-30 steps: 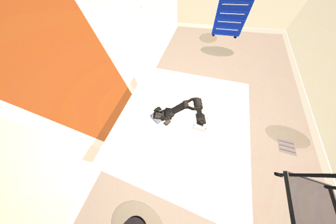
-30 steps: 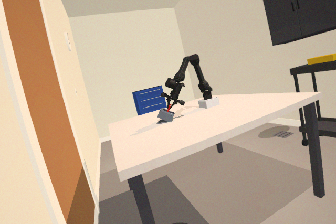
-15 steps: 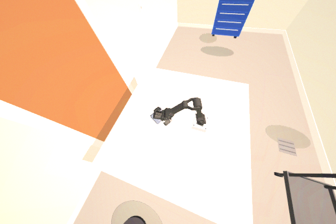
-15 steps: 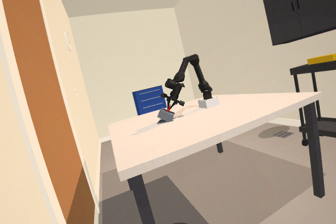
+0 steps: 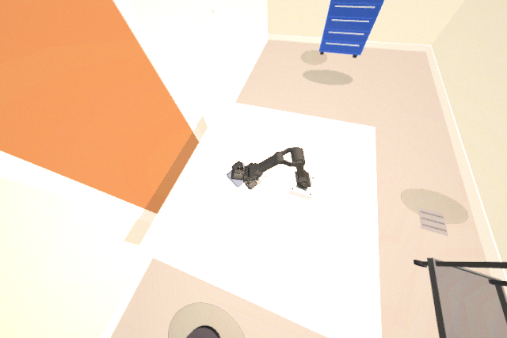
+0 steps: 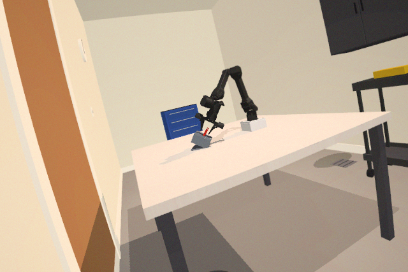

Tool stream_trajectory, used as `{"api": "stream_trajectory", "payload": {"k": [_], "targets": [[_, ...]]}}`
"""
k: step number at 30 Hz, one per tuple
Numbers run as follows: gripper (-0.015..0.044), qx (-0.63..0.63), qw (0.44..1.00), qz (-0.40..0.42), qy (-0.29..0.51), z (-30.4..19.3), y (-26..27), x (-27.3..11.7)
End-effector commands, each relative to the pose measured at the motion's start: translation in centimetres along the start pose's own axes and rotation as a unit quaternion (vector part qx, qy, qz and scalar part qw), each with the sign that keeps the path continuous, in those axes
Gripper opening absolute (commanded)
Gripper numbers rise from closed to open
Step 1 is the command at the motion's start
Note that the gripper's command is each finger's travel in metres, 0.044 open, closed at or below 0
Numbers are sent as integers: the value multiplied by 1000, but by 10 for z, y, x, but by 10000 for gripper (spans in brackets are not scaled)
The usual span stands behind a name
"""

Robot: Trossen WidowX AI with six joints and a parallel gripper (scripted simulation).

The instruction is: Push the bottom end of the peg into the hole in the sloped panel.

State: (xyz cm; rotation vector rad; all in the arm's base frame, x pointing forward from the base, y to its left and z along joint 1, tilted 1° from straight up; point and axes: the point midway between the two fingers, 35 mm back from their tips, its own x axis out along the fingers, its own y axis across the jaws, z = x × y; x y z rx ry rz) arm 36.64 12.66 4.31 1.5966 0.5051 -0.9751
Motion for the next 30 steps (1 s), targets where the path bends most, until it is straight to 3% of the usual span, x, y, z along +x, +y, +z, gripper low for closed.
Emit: {"api": "stream_trajectory", "payload": {"k": [1,5,30], "targets": [[341,0,1000,0,0,0,0,0],[440,0,1000,-1,0,-1,0,-5],[440,-2,1000,-7,1,-5,2,-54]]}}
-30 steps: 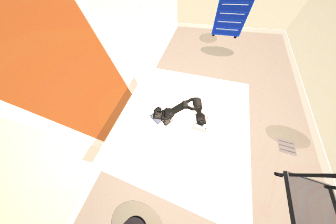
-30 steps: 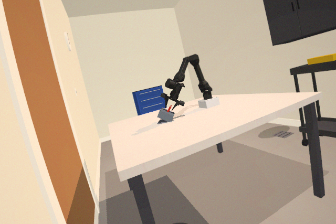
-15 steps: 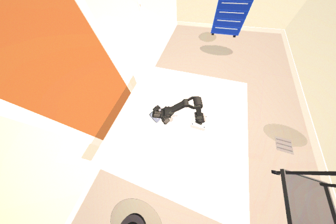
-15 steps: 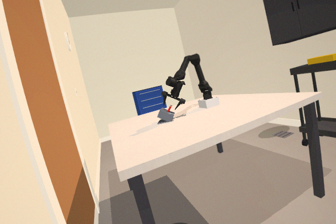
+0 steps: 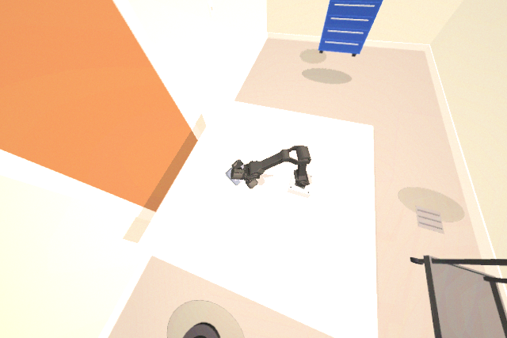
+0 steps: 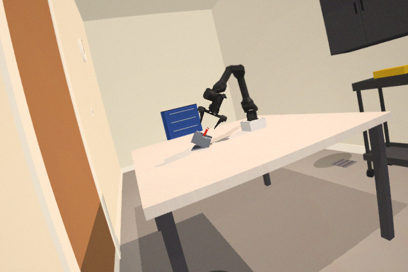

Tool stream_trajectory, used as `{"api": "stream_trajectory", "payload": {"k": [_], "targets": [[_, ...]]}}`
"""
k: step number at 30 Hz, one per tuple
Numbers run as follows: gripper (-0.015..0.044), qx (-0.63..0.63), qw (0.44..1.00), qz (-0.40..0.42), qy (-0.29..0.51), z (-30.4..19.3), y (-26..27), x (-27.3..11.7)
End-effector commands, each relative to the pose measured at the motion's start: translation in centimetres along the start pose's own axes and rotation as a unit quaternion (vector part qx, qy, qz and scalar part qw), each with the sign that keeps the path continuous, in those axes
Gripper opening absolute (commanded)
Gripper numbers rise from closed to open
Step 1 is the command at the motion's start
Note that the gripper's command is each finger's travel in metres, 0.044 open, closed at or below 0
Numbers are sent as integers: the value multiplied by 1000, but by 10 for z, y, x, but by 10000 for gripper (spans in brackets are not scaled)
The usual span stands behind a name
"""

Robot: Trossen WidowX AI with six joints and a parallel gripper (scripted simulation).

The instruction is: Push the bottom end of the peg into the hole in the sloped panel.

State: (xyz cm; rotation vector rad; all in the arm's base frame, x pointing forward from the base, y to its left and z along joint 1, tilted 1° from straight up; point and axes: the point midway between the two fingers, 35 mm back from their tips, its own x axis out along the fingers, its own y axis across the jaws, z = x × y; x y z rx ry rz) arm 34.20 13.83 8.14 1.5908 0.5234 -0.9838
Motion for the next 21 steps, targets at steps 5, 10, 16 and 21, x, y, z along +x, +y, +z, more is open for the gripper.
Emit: {"api": "stream_trajectory", "payload": {"k": [5,10,16,21], "targets": [[440,0,1000,1,0,-1,1,-18],[440,0,1000,0,0,-2,1,-29],[440,-1,1000,-1,0,-1,0,-42],[440,-1,1000,-1,0,-1,-1,-49]]}}
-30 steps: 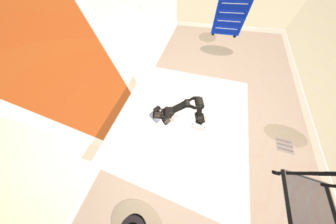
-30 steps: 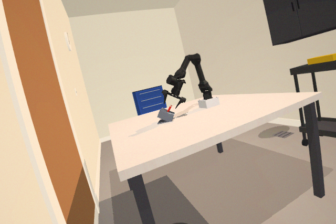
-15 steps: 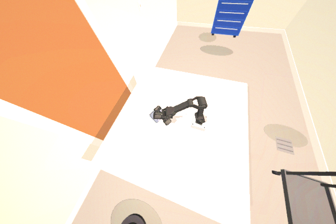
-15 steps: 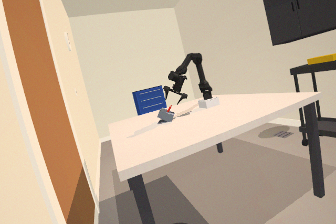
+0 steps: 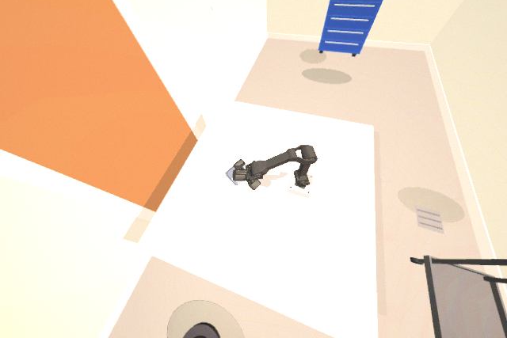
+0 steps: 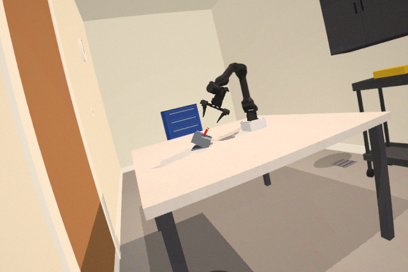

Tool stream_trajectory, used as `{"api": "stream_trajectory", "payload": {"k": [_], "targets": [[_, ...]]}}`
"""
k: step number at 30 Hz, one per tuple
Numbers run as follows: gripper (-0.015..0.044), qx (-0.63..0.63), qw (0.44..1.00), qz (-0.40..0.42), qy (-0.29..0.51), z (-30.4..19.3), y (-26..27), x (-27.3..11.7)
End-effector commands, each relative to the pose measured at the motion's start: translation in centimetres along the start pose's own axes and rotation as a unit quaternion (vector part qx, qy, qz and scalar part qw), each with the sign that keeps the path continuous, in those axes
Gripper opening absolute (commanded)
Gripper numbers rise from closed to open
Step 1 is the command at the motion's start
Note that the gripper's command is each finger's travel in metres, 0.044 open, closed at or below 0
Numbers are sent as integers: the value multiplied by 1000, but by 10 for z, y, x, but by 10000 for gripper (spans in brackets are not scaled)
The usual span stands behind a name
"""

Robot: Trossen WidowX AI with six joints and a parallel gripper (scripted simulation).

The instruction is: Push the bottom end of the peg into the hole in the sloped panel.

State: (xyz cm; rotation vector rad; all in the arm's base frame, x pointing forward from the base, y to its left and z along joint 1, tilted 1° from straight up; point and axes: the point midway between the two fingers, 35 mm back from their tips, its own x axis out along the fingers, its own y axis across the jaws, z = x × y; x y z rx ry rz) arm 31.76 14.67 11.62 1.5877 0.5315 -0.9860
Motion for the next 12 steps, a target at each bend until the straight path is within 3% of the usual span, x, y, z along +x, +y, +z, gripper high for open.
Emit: {"api": "stream_trajectory", "payload": {"k": [1,12], "targets": [[440,0,1000,2,-1,0,0,-7],[440,0,1000,1,-1,0,0,-15]]}}
